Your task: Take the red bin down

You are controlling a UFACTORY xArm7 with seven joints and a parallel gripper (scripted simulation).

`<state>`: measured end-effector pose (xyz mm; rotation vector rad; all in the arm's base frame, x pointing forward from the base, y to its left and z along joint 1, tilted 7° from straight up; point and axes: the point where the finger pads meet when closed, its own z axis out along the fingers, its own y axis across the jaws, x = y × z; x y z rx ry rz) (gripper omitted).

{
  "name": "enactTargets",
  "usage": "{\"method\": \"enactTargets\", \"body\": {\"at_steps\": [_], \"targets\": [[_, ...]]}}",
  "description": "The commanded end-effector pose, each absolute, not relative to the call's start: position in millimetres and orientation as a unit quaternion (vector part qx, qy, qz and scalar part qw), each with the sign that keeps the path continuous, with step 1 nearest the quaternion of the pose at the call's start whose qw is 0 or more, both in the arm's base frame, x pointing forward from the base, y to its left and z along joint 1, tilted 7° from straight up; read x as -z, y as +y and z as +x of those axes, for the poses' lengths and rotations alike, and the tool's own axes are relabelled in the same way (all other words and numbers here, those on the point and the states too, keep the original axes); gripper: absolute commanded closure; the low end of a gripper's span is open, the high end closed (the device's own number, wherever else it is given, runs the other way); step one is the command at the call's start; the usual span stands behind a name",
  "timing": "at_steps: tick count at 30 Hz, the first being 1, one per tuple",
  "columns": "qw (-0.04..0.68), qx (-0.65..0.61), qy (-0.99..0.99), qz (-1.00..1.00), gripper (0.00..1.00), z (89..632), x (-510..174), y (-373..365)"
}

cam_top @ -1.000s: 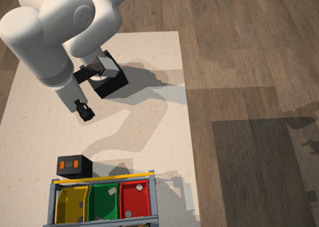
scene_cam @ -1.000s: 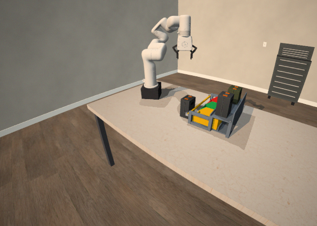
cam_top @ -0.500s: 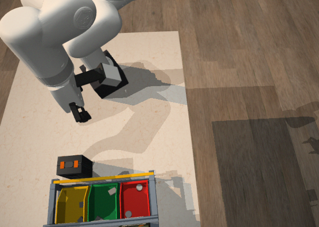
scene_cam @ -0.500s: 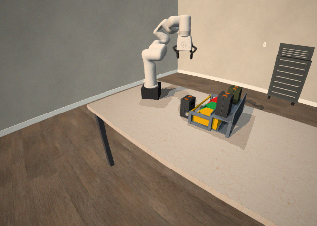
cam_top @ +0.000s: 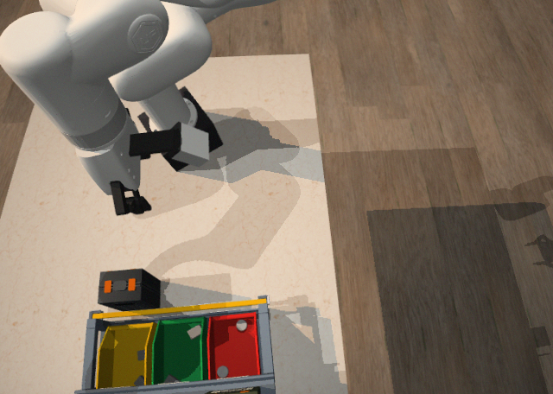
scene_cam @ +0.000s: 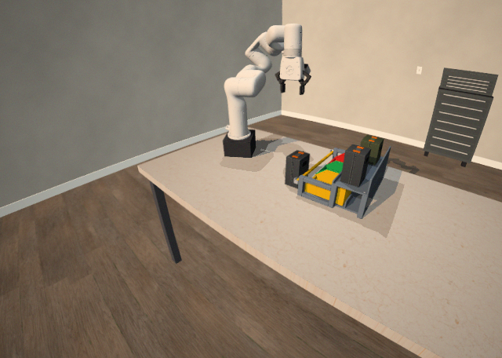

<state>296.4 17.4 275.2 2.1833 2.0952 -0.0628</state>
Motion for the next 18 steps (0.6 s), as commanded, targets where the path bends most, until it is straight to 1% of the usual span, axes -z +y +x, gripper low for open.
{"method": "enactTargets", "body": {"at_steps": [1,4,9,18], "targets": [[0.059,0.020,0.682,0.729,0.00,296.8,-276.4,17.5],[0.059,0.020,0.682,0.729,0.00,296.8,-276.4,17.5],[0.061,0.012,0.585,0.809,0.00,296.8,-276.4,17.5],[0.061,0.012,0.585,0.809,0.00,296.8,-276.4,17.5]]}}
